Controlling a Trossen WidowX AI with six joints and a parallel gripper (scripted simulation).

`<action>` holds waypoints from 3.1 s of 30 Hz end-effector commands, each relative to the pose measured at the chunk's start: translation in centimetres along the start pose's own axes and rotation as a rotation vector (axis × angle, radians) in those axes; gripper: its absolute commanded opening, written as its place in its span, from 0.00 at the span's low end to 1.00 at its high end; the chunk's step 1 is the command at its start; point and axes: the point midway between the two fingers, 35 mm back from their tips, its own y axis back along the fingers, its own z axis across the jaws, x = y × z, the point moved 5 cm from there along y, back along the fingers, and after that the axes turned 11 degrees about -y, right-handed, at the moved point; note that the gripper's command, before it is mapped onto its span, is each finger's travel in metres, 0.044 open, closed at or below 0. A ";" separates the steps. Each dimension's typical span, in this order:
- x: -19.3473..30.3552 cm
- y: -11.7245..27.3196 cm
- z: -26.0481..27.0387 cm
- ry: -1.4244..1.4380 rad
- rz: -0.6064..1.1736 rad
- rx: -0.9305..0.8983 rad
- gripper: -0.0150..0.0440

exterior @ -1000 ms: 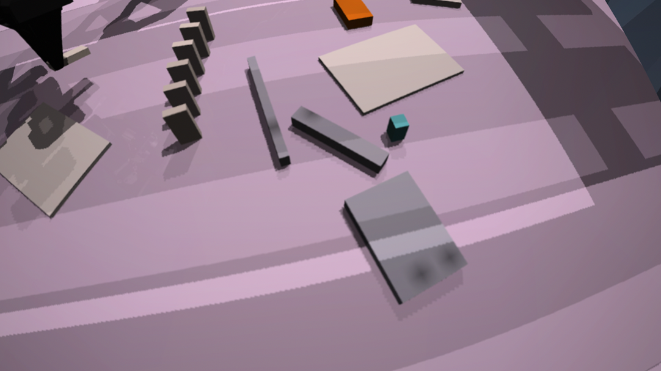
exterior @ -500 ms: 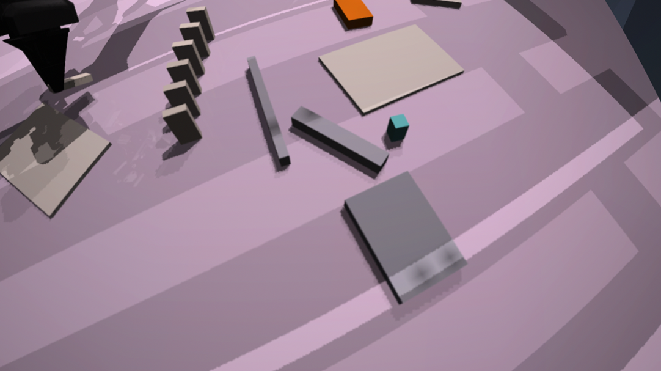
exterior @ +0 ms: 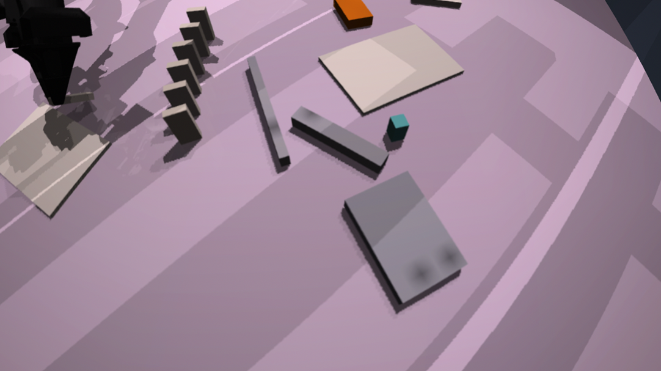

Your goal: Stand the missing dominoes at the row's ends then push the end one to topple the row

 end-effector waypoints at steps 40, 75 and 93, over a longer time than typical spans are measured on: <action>4.5 3.7 -4.8 0.204 -0.628 -0.056 0.44; 7.2 8.4 -7.0 0.340 -0.865 0.016 0.44; 8.4 5.0 -8.9 0.359 -0.852 0.015 0.44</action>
